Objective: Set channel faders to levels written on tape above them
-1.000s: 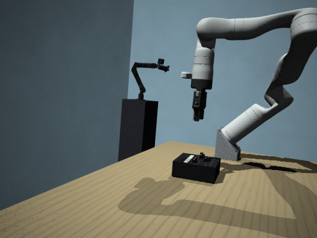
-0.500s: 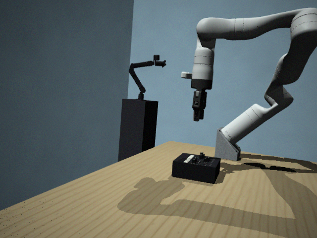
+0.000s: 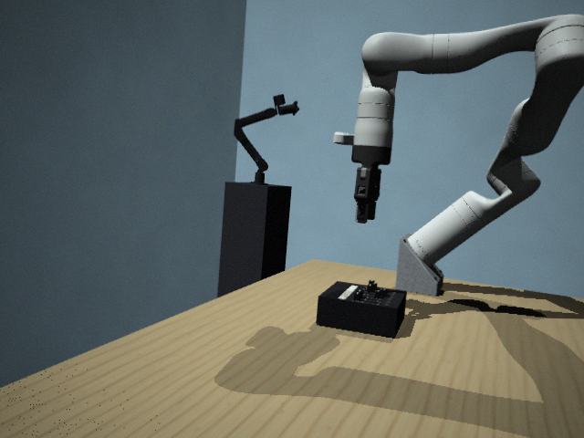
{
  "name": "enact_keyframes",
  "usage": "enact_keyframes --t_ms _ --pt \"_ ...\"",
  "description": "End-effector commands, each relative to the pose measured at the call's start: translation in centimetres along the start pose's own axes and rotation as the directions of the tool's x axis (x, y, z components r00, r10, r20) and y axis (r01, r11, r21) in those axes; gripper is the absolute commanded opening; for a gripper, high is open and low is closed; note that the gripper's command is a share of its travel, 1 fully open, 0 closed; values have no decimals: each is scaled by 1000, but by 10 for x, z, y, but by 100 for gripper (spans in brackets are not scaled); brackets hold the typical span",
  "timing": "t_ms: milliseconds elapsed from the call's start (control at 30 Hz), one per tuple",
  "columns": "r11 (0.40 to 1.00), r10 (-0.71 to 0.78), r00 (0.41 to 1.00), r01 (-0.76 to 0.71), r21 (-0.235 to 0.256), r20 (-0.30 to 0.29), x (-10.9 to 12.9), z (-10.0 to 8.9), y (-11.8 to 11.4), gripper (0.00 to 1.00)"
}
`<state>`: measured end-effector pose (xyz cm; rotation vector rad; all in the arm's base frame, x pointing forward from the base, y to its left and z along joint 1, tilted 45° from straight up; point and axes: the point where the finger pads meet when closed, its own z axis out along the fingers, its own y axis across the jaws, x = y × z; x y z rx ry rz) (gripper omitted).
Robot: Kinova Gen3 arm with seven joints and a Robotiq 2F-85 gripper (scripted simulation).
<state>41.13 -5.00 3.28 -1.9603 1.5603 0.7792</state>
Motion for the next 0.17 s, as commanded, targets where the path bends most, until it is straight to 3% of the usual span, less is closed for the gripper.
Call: enact_keyframes --t_ms 0,133 --pt "1000 0 1000 0 2 -1 0 -1 0 100" --pt "1000 0 1000 0 2 -1 0 -1 0 100"
